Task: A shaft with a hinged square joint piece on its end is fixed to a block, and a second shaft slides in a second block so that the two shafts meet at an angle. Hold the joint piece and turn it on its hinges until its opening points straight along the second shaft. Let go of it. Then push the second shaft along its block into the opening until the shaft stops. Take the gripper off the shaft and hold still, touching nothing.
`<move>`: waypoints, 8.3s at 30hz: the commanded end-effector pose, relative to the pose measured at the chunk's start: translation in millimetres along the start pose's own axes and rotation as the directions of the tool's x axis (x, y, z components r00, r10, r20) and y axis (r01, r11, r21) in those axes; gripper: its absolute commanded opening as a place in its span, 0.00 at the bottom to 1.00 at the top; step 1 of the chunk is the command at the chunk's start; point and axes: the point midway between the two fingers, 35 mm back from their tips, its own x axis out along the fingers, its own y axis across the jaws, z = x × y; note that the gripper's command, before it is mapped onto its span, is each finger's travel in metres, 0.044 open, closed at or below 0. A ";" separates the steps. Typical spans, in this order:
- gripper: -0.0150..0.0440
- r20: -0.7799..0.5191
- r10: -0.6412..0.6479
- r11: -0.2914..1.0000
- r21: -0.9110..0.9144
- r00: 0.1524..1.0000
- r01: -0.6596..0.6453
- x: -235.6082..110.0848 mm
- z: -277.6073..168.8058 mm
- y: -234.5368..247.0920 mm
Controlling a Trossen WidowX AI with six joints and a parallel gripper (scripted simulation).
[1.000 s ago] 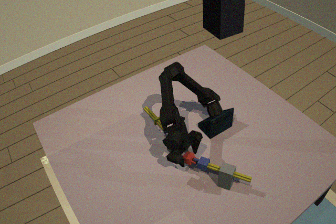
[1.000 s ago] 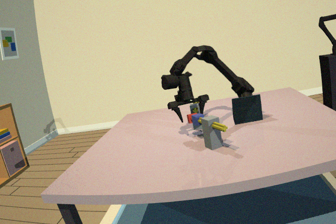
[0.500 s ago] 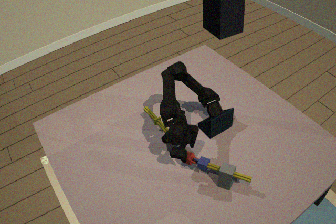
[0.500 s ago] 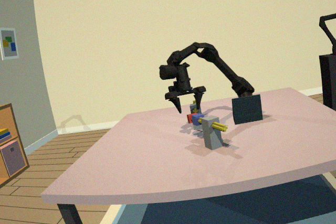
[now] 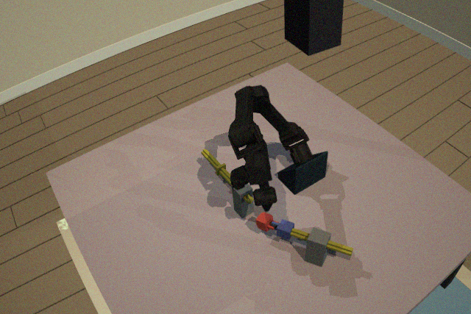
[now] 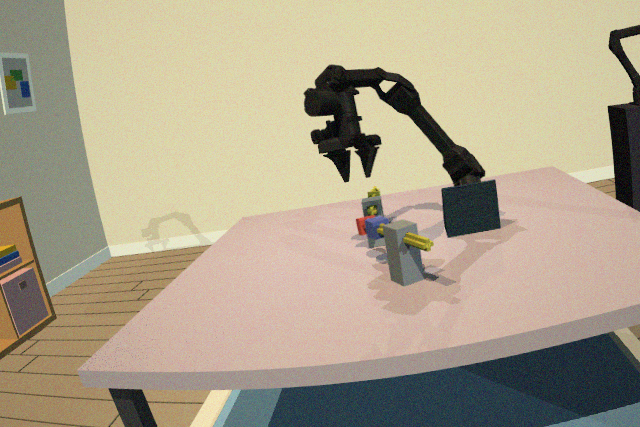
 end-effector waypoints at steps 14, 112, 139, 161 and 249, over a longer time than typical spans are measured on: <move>1.00 0.051 -0.062 0.954 -0.292 0.997 0.074 0.2 20.7 -20.9; 1.00 -0.066 0.026 0.718 0.695 0.997 0.028 123.5 20.3 -27.4; 0.69 -0.066 0.025 0.718 0.695 0.998 0.028 152.2 18.6 -26.6; 0.56 -0.066 0.025 0.718 0.695 0.998 0.028 152.2 18.6 -26.6; 0.46 -0.069 0.027 0.717 0.697 0.997 0.029 151.2 18.3 -26.2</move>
